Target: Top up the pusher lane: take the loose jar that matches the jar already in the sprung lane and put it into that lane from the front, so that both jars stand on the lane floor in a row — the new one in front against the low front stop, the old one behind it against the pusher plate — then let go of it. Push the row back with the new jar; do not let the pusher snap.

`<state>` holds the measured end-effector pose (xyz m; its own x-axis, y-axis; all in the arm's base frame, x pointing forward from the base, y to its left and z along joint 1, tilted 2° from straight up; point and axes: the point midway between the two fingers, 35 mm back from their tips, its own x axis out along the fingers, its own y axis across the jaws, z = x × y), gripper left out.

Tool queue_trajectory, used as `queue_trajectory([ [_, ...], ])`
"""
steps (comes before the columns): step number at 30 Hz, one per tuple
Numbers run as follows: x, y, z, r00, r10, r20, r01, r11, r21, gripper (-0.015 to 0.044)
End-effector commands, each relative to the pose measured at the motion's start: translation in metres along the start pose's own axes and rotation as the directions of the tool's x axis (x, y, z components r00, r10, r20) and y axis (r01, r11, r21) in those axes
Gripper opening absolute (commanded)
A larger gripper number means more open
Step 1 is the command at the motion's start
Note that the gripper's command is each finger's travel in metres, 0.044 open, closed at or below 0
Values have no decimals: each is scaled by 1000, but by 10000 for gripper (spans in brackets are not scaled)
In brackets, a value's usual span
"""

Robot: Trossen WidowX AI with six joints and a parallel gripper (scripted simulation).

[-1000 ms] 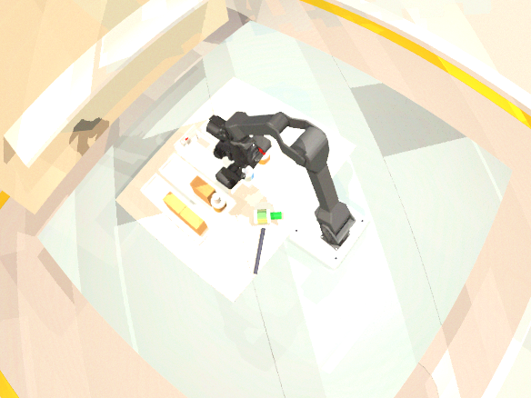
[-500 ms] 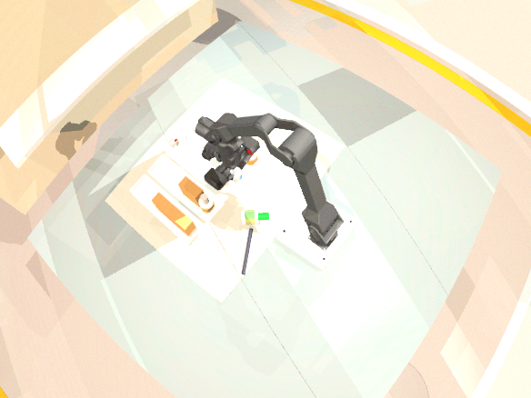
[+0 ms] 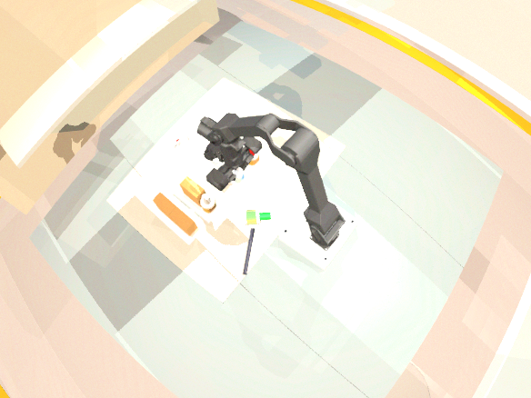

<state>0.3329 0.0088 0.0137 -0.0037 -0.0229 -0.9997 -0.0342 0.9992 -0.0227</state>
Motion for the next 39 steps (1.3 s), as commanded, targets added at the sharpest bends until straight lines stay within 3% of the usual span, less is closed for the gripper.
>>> queue_trajectory([
  [1, 0, -1, 2, 1000, -4, 13, 4, 1000, -2, 0],
  [17, 0, 0, -2, 1000, -4, 13, 4, 1000, -2, 0],
  [27, 0, 0, -2, 1000, -4, 13, 4, 1000, -2, 262],
  [39, -20, 1, -2, 1000, -4, 13, 4, 1000, -2, 275],
])
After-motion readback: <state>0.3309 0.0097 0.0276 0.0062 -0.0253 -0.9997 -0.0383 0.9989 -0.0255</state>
